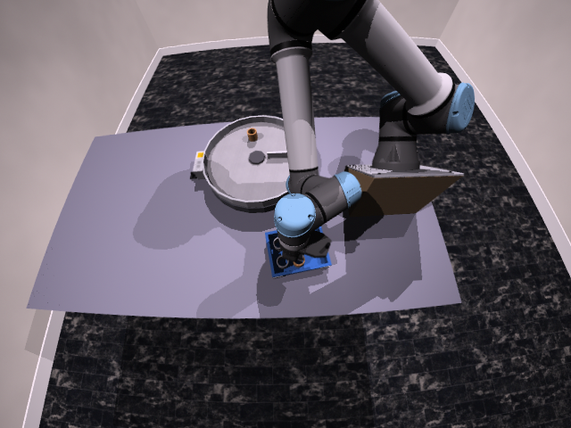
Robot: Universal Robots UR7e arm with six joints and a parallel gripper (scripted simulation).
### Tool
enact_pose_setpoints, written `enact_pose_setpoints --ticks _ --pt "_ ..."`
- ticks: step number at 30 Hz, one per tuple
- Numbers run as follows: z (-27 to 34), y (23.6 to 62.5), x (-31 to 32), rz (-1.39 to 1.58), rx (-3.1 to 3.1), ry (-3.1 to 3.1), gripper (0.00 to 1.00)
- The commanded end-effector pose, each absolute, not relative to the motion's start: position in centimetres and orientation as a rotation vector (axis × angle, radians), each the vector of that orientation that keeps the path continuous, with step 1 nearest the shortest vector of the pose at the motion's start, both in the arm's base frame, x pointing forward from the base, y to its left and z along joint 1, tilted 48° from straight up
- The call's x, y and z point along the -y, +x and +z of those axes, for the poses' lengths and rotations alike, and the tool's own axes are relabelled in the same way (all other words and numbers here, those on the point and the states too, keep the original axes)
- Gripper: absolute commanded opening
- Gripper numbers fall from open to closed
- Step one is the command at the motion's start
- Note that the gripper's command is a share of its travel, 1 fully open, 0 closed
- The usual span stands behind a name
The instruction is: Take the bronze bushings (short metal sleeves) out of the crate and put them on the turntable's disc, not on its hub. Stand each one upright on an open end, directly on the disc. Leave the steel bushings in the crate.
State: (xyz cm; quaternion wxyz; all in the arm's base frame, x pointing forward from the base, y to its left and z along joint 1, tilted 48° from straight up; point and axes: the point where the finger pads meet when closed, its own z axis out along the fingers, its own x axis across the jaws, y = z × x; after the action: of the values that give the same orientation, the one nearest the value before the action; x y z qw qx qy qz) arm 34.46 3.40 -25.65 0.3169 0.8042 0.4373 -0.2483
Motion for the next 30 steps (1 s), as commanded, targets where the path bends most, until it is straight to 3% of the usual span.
enact_pose_setpoints --ticks 1,3,4,30 --pt "-25.67 34.24 -3.31 -0.659 -1.153 2.115 0.36" --pt "-25.67 34.24 -3.31 -0.659 -1.153 2.115 0.36" --pt "-25.67 34.24 -3.31 -0.659 -1.153 2.115 0.0" --pt "-25.67 34.24 -3.31 -0.659 -1.153 2.115 0.0"
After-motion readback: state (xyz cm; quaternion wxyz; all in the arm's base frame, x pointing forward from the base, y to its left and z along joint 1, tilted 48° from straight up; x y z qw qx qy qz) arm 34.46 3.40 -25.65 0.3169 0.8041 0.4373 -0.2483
